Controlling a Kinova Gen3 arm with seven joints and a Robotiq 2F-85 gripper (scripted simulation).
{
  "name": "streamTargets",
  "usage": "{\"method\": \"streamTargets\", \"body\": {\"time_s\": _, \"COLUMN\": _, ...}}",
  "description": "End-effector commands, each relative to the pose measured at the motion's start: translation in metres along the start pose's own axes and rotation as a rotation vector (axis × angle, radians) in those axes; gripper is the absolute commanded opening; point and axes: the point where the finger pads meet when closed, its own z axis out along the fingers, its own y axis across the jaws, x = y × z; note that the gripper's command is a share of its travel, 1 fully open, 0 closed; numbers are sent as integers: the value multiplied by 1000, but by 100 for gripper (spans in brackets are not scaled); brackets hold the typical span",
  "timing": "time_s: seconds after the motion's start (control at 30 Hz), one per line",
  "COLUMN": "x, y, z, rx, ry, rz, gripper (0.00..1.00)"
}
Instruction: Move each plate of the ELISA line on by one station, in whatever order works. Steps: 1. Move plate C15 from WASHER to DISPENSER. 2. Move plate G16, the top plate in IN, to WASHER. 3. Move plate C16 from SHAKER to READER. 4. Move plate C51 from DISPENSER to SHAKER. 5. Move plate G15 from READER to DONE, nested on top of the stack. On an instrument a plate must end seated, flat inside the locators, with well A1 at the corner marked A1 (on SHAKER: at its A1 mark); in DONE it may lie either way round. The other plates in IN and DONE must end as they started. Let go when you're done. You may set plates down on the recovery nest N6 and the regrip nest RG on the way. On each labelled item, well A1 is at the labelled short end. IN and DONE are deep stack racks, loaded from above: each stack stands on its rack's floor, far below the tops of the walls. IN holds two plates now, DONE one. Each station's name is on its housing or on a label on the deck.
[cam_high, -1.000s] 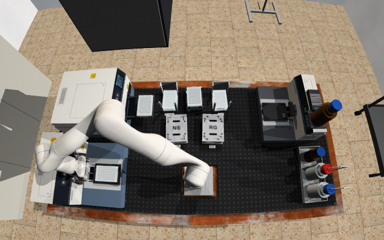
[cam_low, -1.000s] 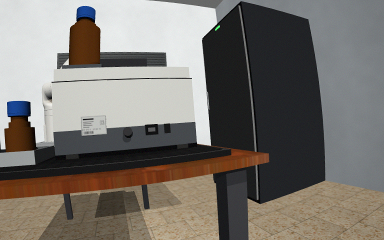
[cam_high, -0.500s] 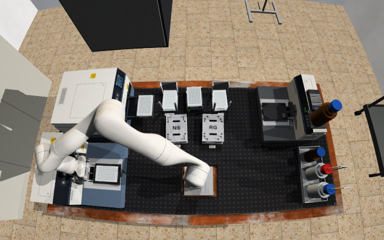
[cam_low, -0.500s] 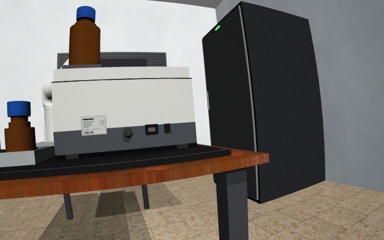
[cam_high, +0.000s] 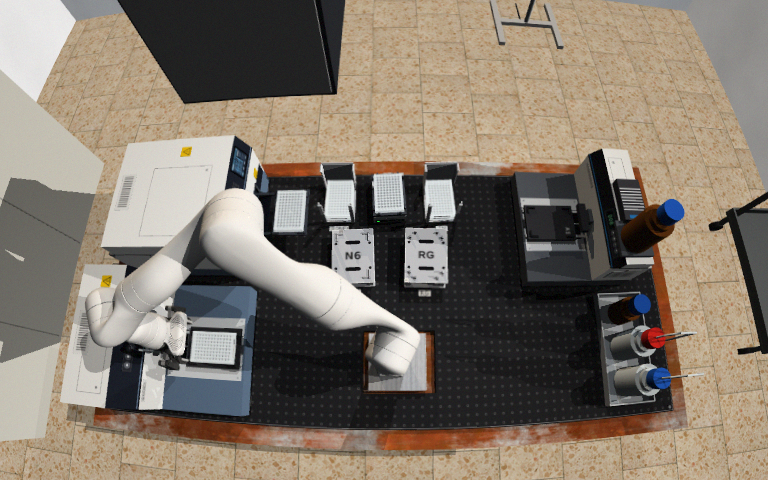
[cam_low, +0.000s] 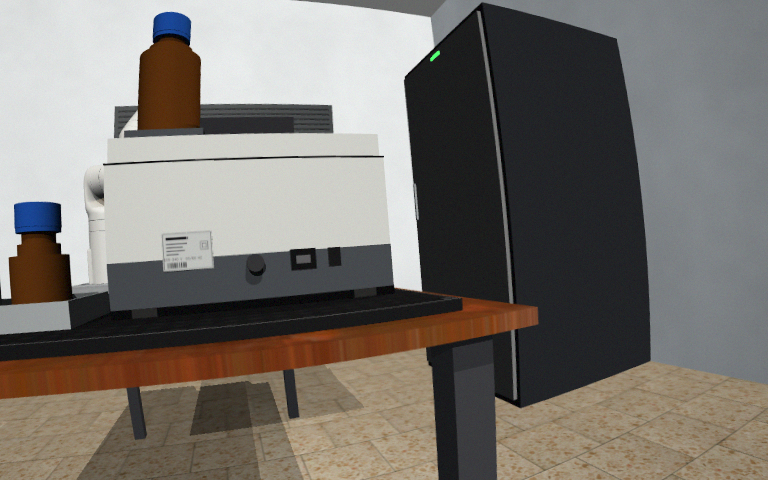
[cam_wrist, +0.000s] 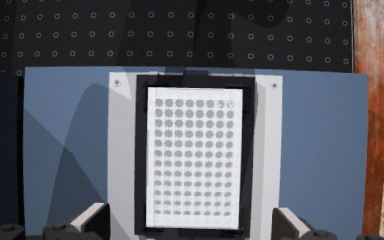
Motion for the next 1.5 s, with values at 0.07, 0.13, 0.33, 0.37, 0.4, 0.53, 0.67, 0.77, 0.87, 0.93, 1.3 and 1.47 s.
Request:
{"method": "streamTargets", "body": {"time_s": 0.07, "x": 19, "y": 0, "z": -1, "rx": 0, "ry": -3, "rz": 0, "gripper": 100}}
{"method": "streamTargets", "body": {"time_s": 0.13, "x": 19, "y": 0, "z": -1, "rx": 0, "ry": -3, "rz": 0, "gripper": 100}}
{"method": "streamTargets", "body": {"time_s": 0.33, "x": 19, "y": 0, "z": -1, "rx": 0, "ry": -3, "rz": 0, "gripper": 100}}
{"method": "streamTargets", "body": {"time_s": 0.37, "x": 19, "y": 0, "z": -1, "rx": 0, "ry": -3, "rz": 0, "gripper": 100}}
{"method": "streamTargets", "body": {"time_s": 0.4, "x": 19, "y": 0, "z": -1, "rx": 0, "ry": -3, "rz": 0, "gripper": 100}}
{"method": "streamTargets", "body": {"time_s": 0.53, "x": 19, "y": 0, "z": -1, "rx": 0, "ry": -3, "rz": 0, "gripper": 100}}
{"method": "streamTargets", "body": {"time_s": 0.67, "x": 19, "y": 0, "z": 3, "rx": 0, "ry": -3, "rz": 0, "gripper": 100}}
{"method": "streamTargets", "body": {"time_s": 0.77, "x": 19, "y": 0, "z": 7, "rx": 0, "ry": -3, "rz": 0, "gripper": 100}}
{"method": "streamTargets", "body": {"time_s": 0.87, "x": 19, "y": 0, "z": 11, "rx": 0, "ry": -3, "rz": 0, "gripper": 100}}
{"method": "streamTargets", "body": {"time_s": 0.93, "x": 19, "y": 0, "z": 11, "rx": 0, "ry": -3, "rz": 0, "gripper": 100}}
{"method": "streamTargets", "body": {"time_s": 1.3, "x": 19, "y": 0, "z": 26, "rx": 0, "ry": -3, "rz": 0, "gripper": 100}}
{"method": "streamTargets", "body": {"time_s": 1.47, "x": 19, "y": 0, "z": 31, "rx": 0, "ry": -3, "rz": 0, "gripper": 100}}
